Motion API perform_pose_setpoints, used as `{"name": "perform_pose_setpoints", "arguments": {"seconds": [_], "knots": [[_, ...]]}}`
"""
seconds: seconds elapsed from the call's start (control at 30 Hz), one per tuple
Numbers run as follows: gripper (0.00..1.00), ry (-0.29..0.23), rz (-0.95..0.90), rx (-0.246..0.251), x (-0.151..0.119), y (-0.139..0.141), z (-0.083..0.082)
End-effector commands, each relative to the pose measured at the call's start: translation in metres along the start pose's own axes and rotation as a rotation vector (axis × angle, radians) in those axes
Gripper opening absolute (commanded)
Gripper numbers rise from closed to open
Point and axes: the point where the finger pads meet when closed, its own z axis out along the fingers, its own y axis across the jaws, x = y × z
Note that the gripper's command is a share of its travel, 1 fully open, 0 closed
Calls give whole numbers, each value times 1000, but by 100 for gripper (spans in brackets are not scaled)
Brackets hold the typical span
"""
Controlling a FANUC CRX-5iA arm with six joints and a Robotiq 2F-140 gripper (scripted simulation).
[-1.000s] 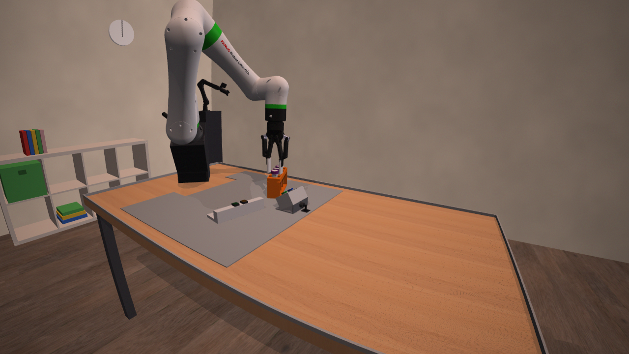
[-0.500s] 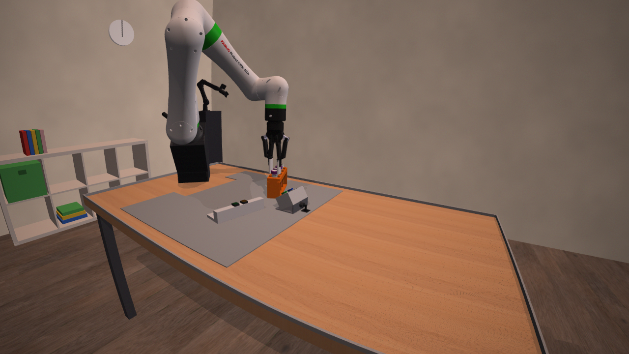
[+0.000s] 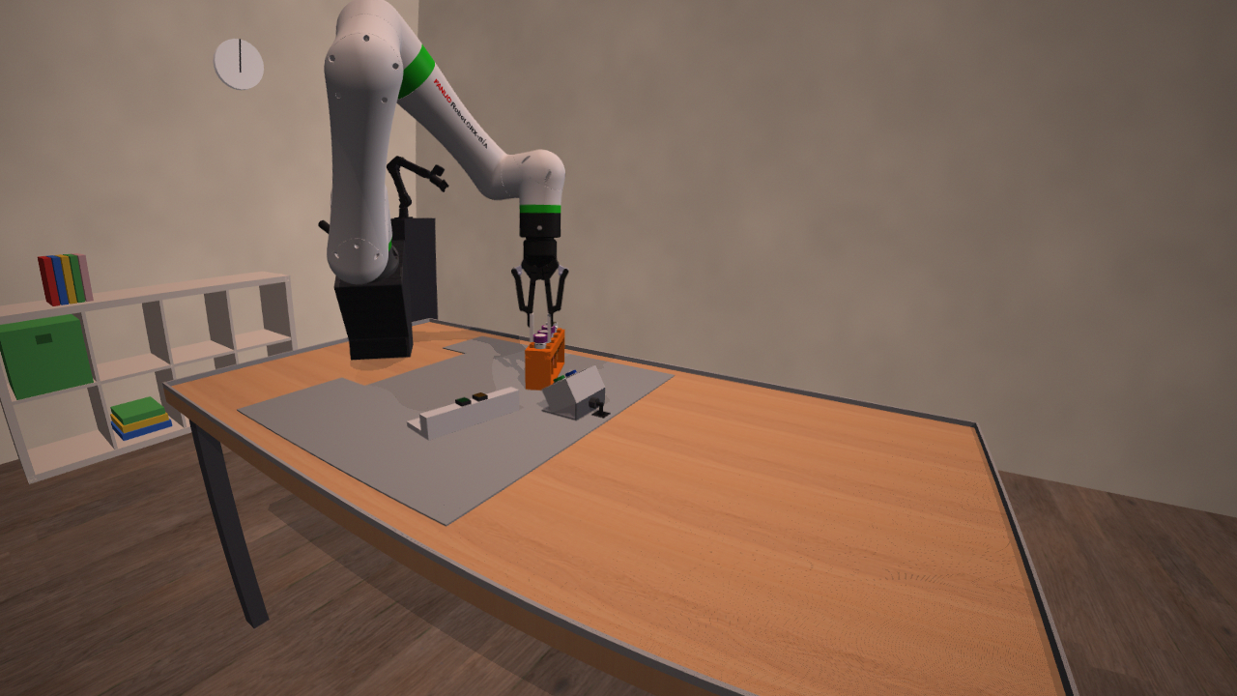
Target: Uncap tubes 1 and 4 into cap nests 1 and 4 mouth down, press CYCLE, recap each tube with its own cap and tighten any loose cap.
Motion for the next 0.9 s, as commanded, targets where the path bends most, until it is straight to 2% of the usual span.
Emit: {"name": "perform_pose_setpoints", "arguments": {"seconds": [0.0,0.17,0.2,0.53,0.57,0.63,0.7,0.87], "knots": [[0,-20,-89,-12,0,0,0],[0,-20,-89,-12,0,0,0],[35,-20,-89,-12,0,0,0],[35,-20,-89,-12,0,0,0],[35,-20,-5,-13,0,0,-1],[35,-20,-5,-13,0,0,-1],[35,-19,161,-15,0,0,-2],[35,-19,173,-15,0,-1,-4]]}}
